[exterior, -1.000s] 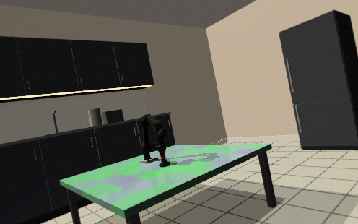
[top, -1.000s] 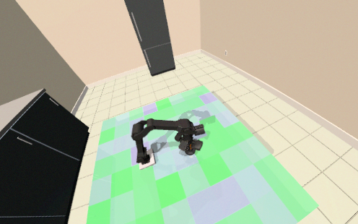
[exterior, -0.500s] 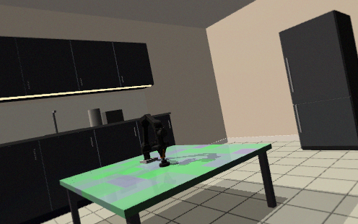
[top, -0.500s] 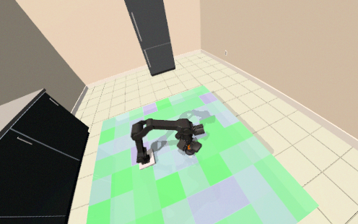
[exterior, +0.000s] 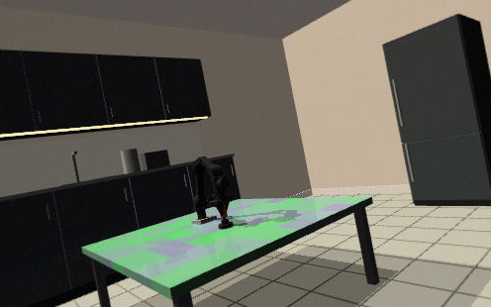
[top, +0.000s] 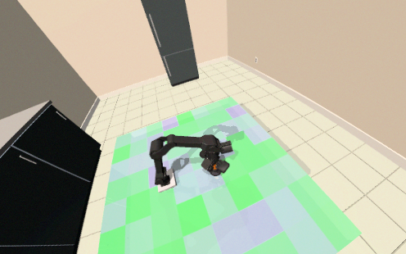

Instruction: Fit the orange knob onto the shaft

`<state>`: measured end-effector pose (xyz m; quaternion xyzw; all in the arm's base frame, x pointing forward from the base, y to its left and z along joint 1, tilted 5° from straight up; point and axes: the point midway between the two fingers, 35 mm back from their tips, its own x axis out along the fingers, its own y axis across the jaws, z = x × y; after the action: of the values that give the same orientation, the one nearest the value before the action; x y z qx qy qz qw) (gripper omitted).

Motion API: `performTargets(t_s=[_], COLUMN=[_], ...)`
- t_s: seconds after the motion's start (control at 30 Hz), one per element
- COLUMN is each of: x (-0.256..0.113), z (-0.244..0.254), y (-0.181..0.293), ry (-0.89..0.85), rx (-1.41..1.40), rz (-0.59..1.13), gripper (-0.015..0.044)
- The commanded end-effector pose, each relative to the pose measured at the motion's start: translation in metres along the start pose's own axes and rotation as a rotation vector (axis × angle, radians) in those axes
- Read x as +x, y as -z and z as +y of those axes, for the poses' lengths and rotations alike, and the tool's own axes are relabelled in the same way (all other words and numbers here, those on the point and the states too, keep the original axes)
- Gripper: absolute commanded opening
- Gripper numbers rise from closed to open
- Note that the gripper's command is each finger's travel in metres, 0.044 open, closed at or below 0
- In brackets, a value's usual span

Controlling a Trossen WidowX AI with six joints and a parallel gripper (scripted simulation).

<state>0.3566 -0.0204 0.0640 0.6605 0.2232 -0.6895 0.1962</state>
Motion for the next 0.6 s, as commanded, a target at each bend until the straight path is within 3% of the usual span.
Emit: performTargets(t_s=[0.0, 0.57], x=[0.0003, 0.0012], z=[0.0007, 0.0008], y=[0.0008, 0.0008], ry=[-0.003, -0.003], rx=[0.004, -0.009], rz=[0.002, 0.002], gripper=[0.0, 0.0])
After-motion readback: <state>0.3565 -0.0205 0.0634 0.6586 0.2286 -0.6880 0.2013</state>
